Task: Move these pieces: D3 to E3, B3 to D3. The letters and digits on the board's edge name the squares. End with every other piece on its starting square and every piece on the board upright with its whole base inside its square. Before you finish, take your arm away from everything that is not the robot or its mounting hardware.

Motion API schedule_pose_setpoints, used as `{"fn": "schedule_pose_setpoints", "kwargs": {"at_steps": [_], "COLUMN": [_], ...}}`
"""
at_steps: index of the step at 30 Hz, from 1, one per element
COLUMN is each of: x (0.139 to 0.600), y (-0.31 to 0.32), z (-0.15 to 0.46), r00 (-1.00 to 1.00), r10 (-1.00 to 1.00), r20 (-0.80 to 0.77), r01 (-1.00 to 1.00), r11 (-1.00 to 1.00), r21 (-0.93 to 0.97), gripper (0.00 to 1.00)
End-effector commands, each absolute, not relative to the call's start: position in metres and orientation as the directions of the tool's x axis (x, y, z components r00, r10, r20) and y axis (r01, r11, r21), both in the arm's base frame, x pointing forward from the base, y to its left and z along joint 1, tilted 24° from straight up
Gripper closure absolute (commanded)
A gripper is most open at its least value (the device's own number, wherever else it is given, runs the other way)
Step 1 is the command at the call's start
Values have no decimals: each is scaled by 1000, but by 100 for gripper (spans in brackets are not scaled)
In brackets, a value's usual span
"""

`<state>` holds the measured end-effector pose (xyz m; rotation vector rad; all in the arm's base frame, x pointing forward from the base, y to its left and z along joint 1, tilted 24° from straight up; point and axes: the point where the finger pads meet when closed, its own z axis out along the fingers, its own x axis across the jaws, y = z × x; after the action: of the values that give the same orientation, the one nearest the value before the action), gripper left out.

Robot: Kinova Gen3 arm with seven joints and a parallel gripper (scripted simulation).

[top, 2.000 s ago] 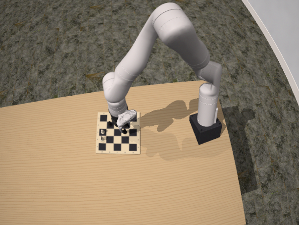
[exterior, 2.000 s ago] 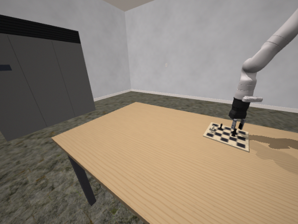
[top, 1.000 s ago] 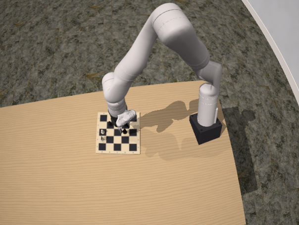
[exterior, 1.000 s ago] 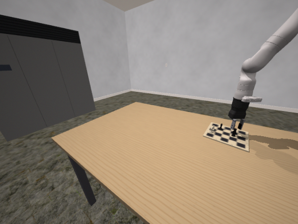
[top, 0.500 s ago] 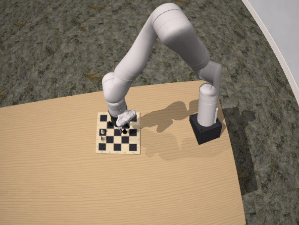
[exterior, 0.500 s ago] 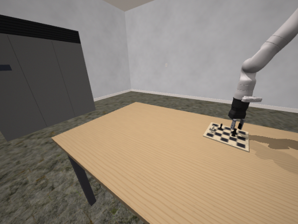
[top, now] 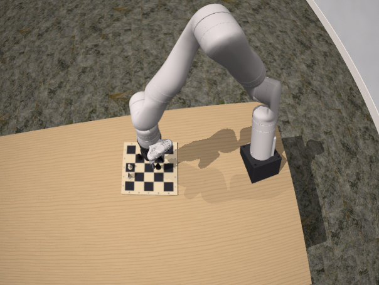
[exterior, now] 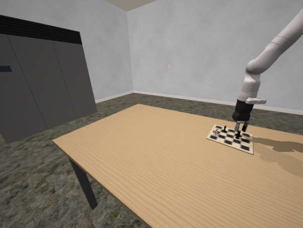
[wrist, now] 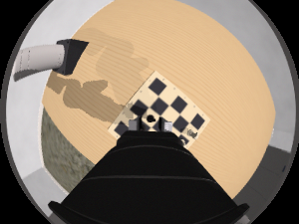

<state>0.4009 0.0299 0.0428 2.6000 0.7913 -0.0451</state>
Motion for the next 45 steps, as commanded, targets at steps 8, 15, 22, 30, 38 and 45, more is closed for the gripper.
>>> {"fn": "schedule_pose_setpoints", "kwargs": {"at_steps": [8,15,22,30,38,45], "x": [404,401,406,404,404,404], "y": [30,26,20,17,17,17], "z": [39,32,18,11,10,10], "r00": [833,834,833,834,834,834], "r10": [533,530,533,531,530,530], "r20": [-147,-153,-146,-152,-153,-153], "r01": [545,545,544,544,545,545], "r11": [-745,-747,-744,-746,-747,-747], "r21": [385,382,387,383,382,382], "gripper": [24,24,24,24,24,24]}}
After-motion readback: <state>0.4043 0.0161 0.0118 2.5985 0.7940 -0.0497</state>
